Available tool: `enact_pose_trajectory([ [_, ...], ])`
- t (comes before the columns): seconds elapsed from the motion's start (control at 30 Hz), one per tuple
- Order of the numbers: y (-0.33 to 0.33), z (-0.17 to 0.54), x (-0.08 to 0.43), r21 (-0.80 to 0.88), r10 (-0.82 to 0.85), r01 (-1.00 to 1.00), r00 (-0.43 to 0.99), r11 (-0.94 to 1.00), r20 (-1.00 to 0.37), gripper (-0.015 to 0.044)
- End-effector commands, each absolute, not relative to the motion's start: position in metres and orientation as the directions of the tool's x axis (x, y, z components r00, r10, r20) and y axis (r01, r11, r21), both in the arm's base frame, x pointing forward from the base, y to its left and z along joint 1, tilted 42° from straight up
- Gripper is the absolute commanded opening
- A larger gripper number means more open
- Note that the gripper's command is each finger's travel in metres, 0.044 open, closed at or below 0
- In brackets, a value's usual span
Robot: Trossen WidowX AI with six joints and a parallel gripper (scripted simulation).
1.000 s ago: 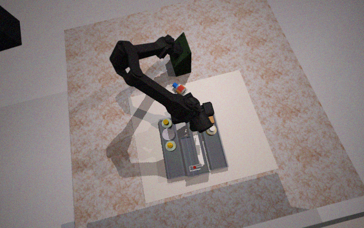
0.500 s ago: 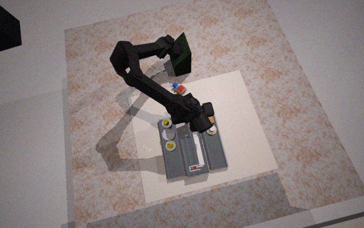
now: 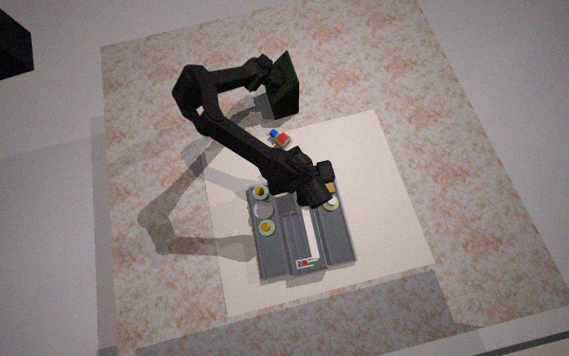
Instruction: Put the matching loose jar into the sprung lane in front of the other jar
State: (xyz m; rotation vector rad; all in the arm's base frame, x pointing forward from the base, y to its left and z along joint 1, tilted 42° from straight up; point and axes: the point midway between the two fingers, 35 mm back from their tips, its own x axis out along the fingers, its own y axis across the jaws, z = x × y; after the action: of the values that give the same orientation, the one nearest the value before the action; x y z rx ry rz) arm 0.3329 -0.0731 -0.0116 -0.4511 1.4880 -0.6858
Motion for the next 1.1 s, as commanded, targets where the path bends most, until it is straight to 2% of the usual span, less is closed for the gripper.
enact_pose_trajectory([
  [0.0, -0.0756, -0.0105, 0.3385, -0.665, -0.669, 0.152, -0.031, 0.731, -0.742, 0.0],
  [1.07, -0.0812, -0.0169, 0.3372, -0.666, -0.669, 0.152, -0.032, 0.731, -0.742, 0.0],
])
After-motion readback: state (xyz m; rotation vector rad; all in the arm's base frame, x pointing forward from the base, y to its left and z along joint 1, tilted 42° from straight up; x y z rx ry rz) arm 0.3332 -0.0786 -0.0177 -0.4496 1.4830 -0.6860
